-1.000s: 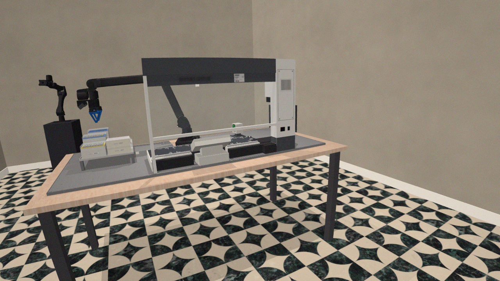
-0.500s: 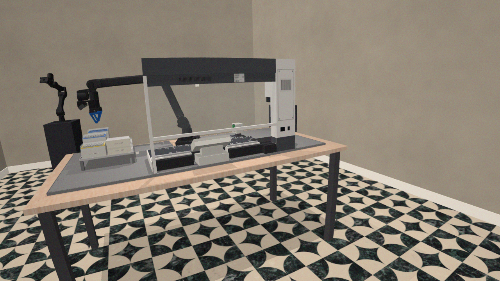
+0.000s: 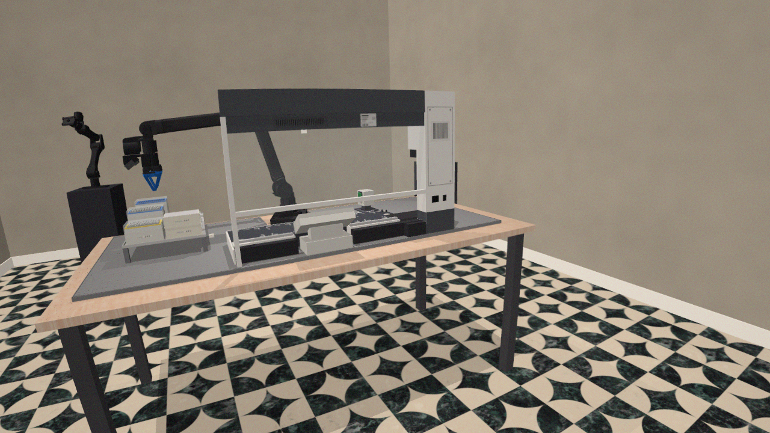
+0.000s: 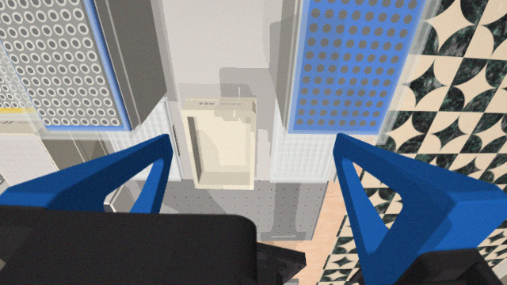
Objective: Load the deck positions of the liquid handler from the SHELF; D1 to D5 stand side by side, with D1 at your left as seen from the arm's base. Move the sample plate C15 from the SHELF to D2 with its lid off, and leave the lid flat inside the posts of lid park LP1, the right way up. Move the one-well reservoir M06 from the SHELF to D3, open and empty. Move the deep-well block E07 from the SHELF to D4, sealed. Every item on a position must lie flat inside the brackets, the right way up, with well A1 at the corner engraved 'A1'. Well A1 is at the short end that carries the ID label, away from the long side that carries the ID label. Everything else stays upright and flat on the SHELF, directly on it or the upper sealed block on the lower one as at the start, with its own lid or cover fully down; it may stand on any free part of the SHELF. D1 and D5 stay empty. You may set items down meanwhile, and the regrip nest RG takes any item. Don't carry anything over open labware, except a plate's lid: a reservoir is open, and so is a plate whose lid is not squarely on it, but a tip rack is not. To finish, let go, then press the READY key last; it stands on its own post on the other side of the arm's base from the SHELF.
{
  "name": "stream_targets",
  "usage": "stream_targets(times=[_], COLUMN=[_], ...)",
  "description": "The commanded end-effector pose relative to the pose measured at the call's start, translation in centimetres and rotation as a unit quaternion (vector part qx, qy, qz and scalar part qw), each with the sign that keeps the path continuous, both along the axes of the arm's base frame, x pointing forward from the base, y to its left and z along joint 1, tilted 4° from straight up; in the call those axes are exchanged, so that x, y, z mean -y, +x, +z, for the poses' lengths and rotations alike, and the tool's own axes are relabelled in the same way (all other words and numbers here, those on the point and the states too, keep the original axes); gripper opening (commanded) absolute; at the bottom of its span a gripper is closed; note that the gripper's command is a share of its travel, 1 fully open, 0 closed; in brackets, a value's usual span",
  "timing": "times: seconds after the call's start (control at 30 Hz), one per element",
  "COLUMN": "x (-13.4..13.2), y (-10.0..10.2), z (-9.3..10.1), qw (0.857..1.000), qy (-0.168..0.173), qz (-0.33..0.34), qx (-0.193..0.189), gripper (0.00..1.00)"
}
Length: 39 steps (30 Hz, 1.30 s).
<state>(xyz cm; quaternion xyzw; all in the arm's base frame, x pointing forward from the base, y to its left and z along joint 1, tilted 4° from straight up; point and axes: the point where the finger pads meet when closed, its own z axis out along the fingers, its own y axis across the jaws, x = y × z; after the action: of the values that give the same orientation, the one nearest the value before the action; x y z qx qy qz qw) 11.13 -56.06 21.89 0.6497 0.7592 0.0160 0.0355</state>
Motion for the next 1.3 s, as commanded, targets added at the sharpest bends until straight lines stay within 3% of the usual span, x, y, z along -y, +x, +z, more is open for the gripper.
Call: stream_targets(times=[0.0,0.03,0.1,0.5,0.6,0.63,1.03,1.13,1.17,1.27], x=[0.0,0.1,-0.8,-3.9,-3.4,-4.4,-7.2,-7.7,-7.9,-8.6], y=[1.0,1.5,2.2,7.4,8.1,8.3,13.5,13.9,14.3,15.7], z=[2.2,0.1,2.3,2.5,2.7,2.1,3.2,2.9,1.8,3.3], qw=[1.0,1.0,1.0,1.0,1.0,1.0,0.999,1.0,1.0,0.999], qy=[-0.027,-0.008,-0.027,-0.025,-0.028,-0.021,-0.027,-0.024,-0.013,-0.027], qz=[-0.01,-0.01,-0.01,-0.01,-0.01,-0.01,-0.01,-0.01,-0.01,-0.01], qx=[0.004,0.0,0.005,0.007,0.009,0.006,0.012,0.011,0.006,0.014], gripper=[1.0,1.0,1.0,1.0,1.0,1.0,1.0,1.0,1.0,1.0])
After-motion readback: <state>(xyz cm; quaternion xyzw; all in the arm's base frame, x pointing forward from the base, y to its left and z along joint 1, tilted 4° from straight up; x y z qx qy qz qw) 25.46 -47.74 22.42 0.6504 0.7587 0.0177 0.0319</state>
